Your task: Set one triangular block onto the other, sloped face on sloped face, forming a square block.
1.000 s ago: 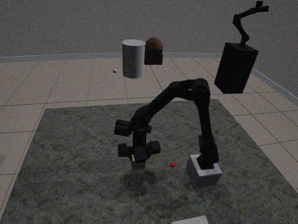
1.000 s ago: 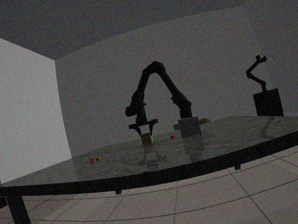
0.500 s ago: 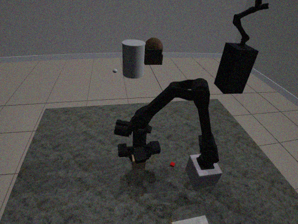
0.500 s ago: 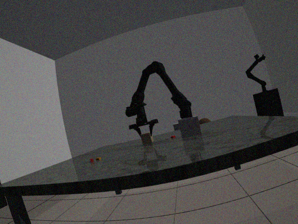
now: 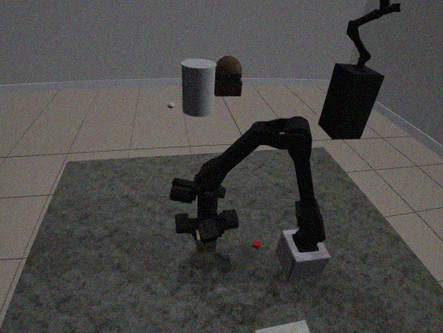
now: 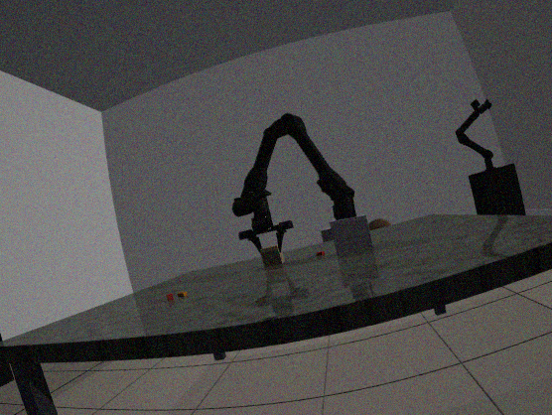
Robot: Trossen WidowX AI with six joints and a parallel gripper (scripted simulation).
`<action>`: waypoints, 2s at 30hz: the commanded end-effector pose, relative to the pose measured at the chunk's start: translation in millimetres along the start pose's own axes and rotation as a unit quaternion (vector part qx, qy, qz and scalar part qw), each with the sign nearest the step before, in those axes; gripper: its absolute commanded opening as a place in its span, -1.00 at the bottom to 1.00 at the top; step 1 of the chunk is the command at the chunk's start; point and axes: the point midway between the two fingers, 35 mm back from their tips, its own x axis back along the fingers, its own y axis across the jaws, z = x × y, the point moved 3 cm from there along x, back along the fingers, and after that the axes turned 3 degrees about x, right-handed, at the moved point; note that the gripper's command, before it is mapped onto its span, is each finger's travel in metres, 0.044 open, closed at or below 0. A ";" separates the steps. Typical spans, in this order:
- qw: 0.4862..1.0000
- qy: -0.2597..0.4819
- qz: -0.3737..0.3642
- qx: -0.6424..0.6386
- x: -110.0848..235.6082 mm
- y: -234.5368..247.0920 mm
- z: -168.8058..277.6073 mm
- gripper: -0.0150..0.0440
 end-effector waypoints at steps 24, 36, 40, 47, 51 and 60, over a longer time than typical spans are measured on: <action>1.000 0.001 -0.001 0.001 -0.2 -0.2 -0.2 -0.14; 1.000 0.001 -0.001 0.001 -0.2 -0.2 -0.2 0.93; 1.000 0.001 -0.001 0.001 -0.2 -0.2 -0.2 1.00; 1.000 0.001 -0.001 0.001 11.2 -2.3 0.7 1.00; 1.000 0.001 0.000 0.001 69.5 -5.5 1.9 1.00; 1.000 0.001 0.000 0.001 110.2 -0.9 -0.1 1.00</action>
